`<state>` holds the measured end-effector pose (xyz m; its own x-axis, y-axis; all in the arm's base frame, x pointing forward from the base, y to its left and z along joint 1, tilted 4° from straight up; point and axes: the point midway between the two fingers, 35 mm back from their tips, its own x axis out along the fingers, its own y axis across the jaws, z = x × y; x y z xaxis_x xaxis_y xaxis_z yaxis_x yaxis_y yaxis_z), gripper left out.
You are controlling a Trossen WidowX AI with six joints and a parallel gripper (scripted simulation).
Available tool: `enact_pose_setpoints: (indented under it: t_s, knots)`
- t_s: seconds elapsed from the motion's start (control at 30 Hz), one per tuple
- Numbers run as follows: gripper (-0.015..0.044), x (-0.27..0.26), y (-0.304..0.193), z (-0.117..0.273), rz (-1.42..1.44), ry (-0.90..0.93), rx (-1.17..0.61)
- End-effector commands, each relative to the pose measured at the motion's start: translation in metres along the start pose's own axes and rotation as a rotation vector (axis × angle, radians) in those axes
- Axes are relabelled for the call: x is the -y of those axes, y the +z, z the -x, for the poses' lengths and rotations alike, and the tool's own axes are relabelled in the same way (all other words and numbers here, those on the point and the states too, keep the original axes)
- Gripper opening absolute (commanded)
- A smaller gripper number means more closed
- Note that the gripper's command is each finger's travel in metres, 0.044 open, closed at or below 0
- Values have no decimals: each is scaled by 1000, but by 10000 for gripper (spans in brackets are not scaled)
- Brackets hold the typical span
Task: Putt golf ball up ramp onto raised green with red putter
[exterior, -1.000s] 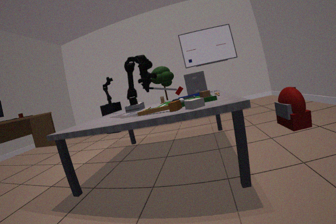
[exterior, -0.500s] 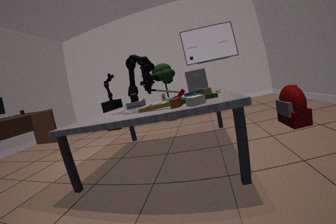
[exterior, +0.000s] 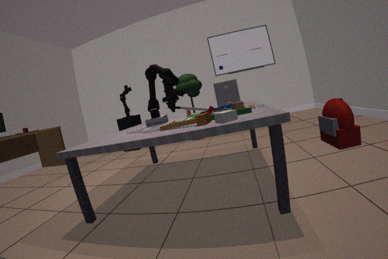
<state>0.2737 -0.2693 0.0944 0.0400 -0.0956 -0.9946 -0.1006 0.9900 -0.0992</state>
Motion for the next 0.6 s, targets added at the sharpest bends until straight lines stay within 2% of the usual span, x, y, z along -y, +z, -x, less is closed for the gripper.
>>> enact_pose_setpoints:
  t_s: [0.0,0.57]
  knots:
    - [0,1,0,-7,4,-4,3]
    - [0,6,0,-8,0,-2,1]
